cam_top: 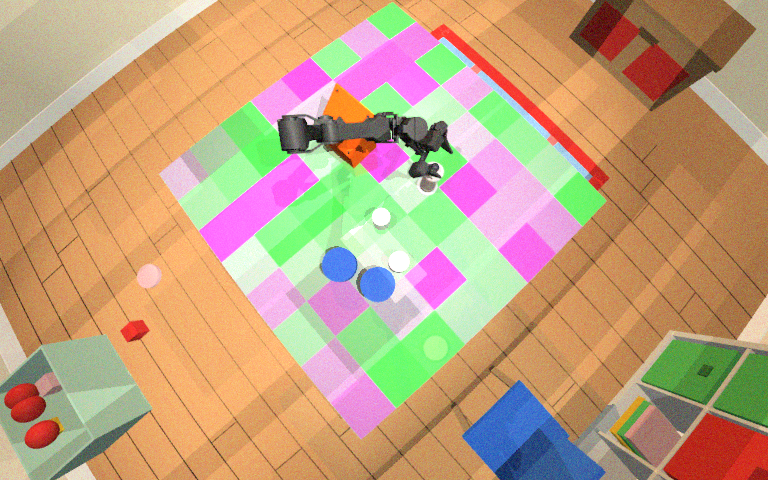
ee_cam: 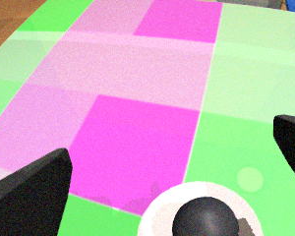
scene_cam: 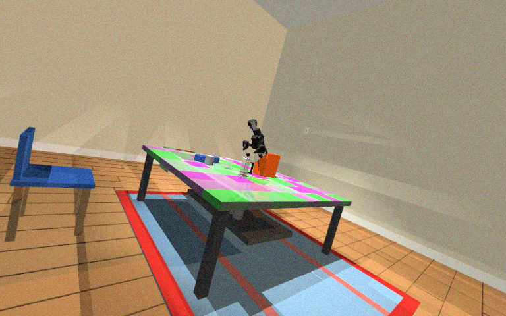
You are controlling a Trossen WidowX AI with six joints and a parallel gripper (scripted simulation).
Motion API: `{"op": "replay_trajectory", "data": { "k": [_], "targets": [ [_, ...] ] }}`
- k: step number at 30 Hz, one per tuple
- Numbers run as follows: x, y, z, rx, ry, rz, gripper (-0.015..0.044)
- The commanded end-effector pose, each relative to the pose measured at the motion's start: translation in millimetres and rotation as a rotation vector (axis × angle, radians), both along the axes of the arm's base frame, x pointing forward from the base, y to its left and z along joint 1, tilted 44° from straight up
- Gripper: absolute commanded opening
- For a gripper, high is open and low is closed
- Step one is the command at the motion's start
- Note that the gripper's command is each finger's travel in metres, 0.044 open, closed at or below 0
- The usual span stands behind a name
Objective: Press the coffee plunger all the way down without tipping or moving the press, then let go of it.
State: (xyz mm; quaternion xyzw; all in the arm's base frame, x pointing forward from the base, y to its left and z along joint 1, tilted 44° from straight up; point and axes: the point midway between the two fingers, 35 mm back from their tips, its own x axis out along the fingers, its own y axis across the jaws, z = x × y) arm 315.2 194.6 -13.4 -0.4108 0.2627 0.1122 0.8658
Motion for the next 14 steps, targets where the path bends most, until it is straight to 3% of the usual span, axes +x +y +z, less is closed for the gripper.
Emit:
{"op": "replay_trajectory", "data": {
  "k": [1, 14],
  "targets": [
    [-15, 18, 36, 0.017, -0.019, 0.000, 0.0440],
    [-27, 21, 48, 0.014, -0.021, 0.000, 0.0440]
  ]
}}
